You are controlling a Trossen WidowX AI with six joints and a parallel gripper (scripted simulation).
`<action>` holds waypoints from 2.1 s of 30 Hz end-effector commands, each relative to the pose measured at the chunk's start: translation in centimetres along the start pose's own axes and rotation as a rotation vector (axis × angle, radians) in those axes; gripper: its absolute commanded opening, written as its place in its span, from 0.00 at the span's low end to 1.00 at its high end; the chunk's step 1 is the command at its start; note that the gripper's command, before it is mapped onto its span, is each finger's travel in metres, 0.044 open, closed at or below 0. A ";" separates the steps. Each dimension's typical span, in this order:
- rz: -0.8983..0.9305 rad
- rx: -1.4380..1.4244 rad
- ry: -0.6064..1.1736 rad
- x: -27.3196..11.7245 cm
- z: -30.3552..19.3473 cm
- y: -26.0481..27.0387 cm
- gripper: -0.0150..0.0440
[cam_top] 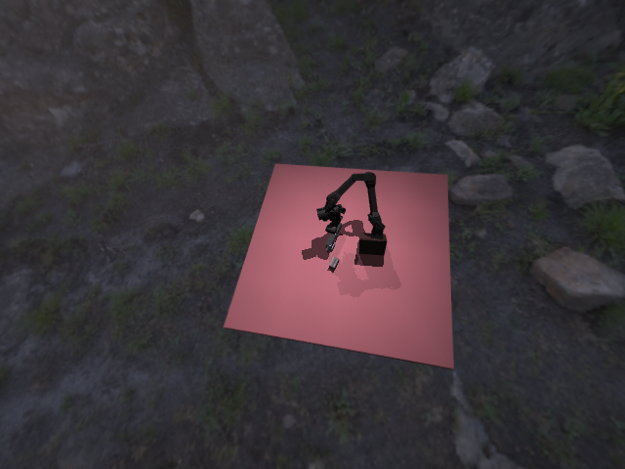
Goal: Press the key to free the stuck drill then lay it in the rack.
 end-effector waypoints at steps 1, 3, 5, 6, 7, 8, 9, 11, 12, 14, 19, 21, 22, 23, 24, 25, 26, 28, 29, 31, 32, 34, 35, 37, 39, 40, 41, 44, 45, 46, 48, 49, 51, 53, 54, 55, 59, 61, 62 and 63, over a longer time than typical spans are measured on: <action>0.010 0.010 -0.013 -4.8 0.8 0.2 0.65; 0.009 0.010 -0.013 -5.6 0.8 0.1 0.74; 0.009 0.010 -0.013 -5.6 0.8 0.1 0.83; 0.009 0.010 -0.013 -5.6 0.8 0.1 0.88; 0.009 0.010 -0.013 -5.6 0.8 0.1 0.92; 0.011 -0.009 -0.023 -4.6 0.8 0.3 0.97; 0.011 -0.056 -0.023 -4.4 1.0 0.8 1.00; 0.009 -0.233 -0.023 -3.5 1.5 2.6 1.00; 0.008 -0.332 -0.023 -3.0 1.8 3.6 1.00; 0.006 -0.528 -0.024 -1.8 2.2 5.7 1.00; 0.002 -0.955 -0.024 1.0 2.5 10.0 1.00; 0.001 -1.045 -0.024 1.6 2.5 10.9 1.00; 0.001 -1.089 -0.024 2.0 2.5 11.3 1.00; 0.001 -1.133 -0.024 2.3 2.5 11.8 1.00; 0.000 -1.178 -0.024 2.6 2.4 12.2 1.00; 0.000 -1.223 -0.024 3.0 2.4 12.6 1.00; -0.001 -1.267 -0.024 3.3 2.4 13.1 1.00; -0.002 -1.357 -0.023 4.0 2.2 13.9 1.00; -0.002 -1.402 -0.023 4.4 2.2 14.3 1.00; -0.003 -1.492 -0.023 5.1 2.0 15.2 1.00; -0.003 -1.537 -0.023 5.5 1.9 15.6 1.00; -0.003 -1.556 -0.023 5.6 1.9 15.8 1.00; -0.003 -1.556 -0.023 5.6 1.9 15.8 1.00; -0.003 -1.556 -0.023 5.6 1.9 15.8 1.00; -0.003 -1.556 -0.023 5.6 1.9 15.8 1.00; -0.003 -1.556 -0.023 5.6 1.9 15.8 1.00; -0.003 -1.556 -0.023 5.6 1.9 15.8 1.00; -0.003 -1.556 -0.023 5.6 1.9 15.8 1.00; -0.003 -1.556 -0.023 5.6 1.9 15.8 1.00; -0.003 -1.556 -0.023 5.6 1.9 15.8 1.00; -0.003 -1.556 -0.023 5.6 1.9 15.8 1.00; -0.003 -1.556 -0.023 5.6 1.9 15.8 1.00; -0.003 -1.556 -0.023 5.6 1.9 15.8 1.00; -0.003 -1.556 -0.023 5.6 1.9 15.8 1.00; -0.003 -1.556 -0.023 5.6 1.9 15.8 1.00; -0.003 -1.556 -0.023 5.6 1.9 15.8 1.00; -0.003 -1.556 -0.023 6.0 1.9 15.7 1.00; -0.003 -1.556 -0.023 6.3 1.9 15.6 1.00; -0.003 -1.556 -0.023 6.5 1.9 15.6 1.00; -0.003 -1.556 -0.023 6.7 1.9 15.5 1.00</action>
Point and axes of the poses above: the point midway between the two fingers, 35 mm back from their tips, its own x axis out along the fingers, its own y axis across the jaws, z = x × y, the point moved 4 cm from there along -x, back along the fingers, and after that the axes turned 3 degrees about -x, right-handed, at the moved point
